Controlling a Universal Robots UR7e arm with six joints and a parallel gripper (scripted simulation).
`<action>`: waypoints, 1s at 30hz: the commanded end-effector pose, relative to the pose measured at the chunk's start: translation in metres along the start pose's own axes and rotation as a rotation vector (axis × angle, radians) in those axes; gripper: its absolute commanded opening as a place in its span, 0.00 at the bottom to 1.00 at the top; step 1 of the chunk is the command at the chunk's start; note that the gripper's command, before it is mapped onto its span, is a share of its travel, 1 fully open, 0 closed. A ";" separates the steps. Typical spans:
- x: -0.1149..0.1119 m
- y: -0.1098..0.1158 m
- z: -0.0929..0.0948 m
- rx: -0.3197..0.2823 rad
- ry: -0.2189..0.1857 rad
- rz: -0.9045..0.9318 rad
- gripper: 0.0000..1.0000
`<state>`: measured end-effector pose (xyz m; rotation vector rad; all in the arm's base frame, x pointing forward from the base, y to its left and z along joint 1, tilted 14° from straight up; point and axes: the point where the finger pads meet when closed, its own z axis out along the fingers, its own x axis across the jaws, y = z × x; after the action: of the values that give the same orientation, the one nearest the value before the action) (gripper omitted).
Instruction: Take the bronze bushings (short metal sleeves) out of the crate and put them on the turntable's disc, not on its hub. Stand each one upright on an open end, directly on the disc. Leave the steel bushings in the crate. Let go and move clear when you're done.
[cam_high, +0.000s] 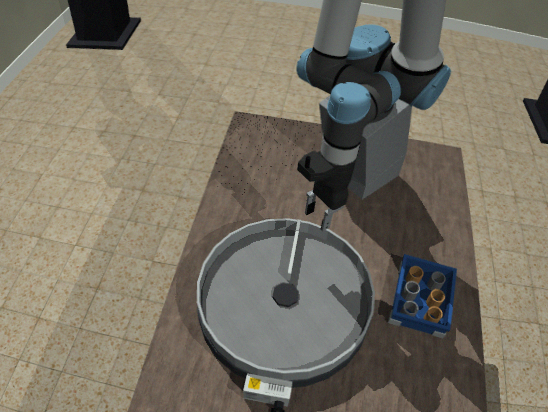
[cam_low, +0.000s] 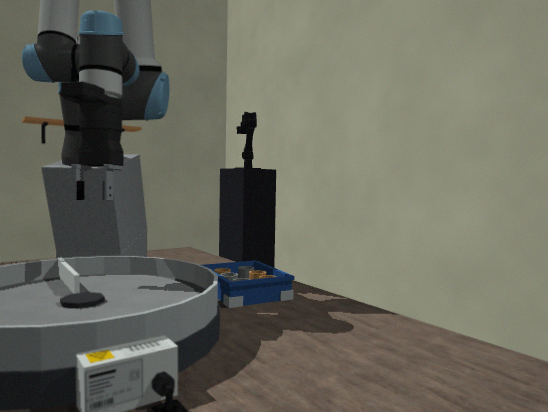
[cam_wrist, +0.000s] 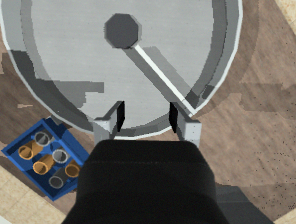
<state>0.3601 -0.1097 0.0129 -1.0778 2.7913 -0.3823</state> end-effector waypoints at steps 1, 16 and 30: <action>0.007 0.003 -0.002 -0.022 0.009 0.010 1.00; 0.010 0.005 -0.002 -0.029 0.012 0.014 1.00; 0.010 0.005 -0.002 -0.029 0.012 0.014 0.35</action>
<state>0.3491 -0.1126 0.0132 -1.0655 2.8225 -0.3485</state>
